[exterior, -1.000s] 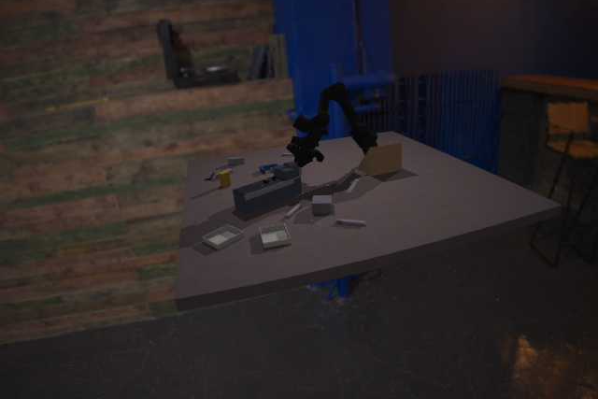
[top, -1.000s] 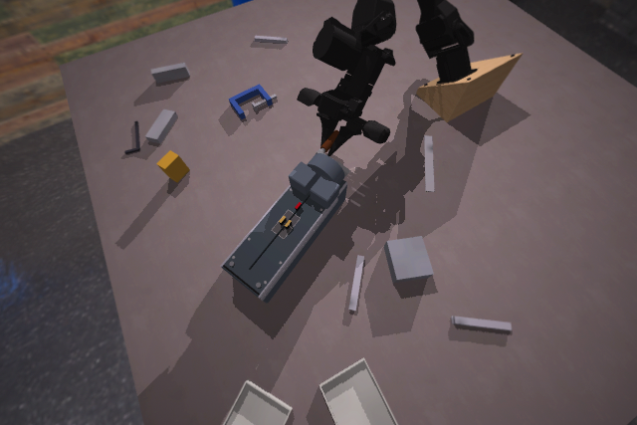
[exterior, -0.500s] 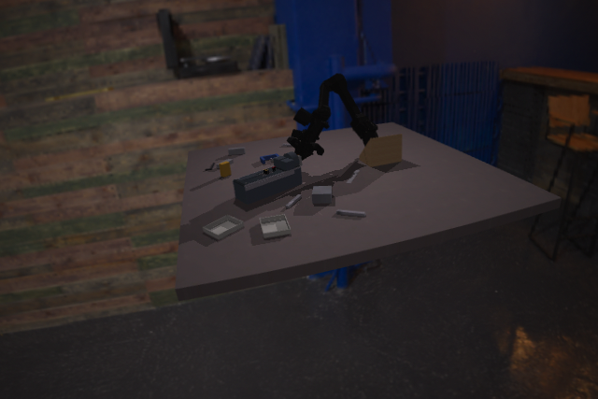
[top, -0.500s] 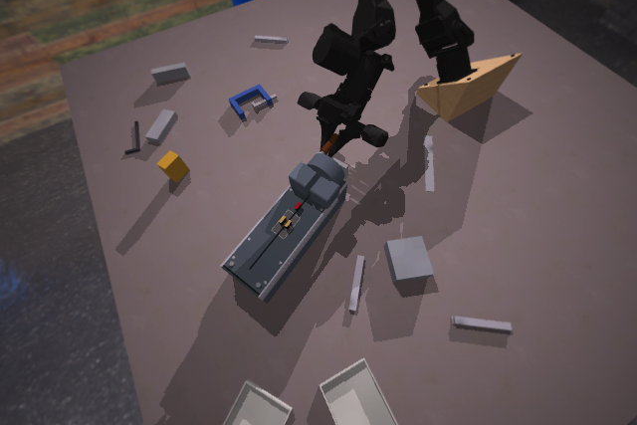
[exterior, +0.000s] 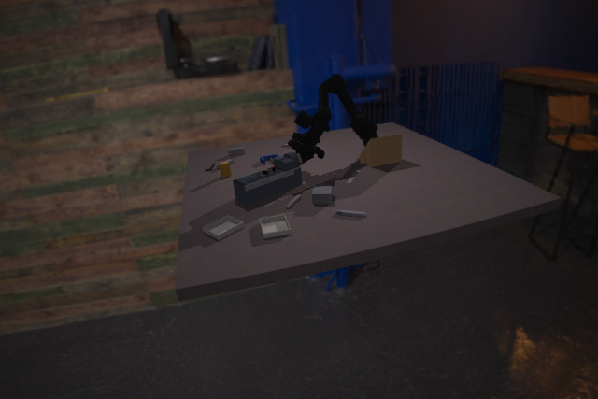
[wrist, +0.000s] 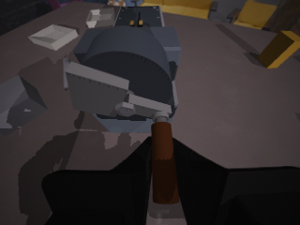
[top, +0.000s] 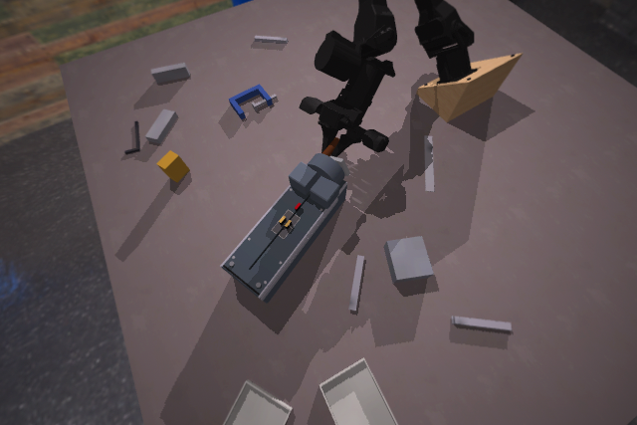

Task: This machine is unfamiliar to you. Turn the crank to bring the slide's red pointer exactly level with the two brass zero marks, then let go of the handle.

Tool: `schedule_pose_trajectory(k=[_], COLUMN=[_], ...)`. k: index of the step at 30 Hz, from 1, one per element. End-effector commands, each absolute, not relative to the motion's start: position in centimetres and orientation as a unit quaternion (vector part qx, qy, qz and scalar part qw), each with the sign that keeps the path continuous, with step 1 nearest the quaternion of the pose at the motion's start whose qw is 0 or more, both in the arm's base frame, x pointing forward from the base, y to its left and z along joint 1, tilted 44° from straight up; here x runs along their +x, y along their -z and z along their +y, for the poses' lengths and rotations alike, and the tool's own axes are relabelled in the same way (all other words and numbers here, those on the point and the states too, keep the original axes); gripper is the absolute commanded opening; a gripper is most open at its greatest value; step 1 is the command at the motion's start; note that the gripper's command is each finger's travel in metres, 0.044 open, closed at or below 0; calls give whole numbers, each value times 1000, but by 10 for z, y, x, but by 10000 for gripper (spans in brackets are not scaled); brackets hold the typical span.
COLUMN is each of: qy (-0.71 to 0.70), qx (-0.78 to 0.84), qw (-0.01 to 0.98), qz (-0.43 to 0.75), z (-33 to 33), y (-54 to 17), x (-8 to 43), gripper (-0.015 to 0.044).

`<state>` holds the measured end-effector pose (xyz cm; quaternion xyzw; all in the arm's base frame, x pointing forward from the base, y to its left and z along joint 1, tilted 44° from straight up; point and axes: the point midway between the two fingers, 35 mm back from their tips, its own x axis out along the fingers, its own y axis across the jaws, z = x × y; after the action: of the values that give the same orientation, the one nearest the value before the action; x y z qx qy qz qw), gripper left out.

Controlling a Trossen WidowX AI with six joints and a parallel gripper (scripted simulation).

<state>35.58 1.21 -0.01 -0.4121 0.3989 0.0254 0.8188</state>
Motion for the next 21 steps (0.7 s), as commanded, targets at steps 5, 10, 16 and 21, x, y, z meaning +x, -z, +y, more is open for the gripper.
schedule_pose_trajectory(k=[5, 10, 16, 21], qy=[-26, -26, -26, -26], qx=[-411, -411, -411, -411], qw=[816, 816, 816, 816], qz=[405, 405, 405, 405], z=[9, 9, 10, 11], y=[12, 16, 20, 22], x=[354, 353, 351, 350], gripper=[0, 0, 0, 0])
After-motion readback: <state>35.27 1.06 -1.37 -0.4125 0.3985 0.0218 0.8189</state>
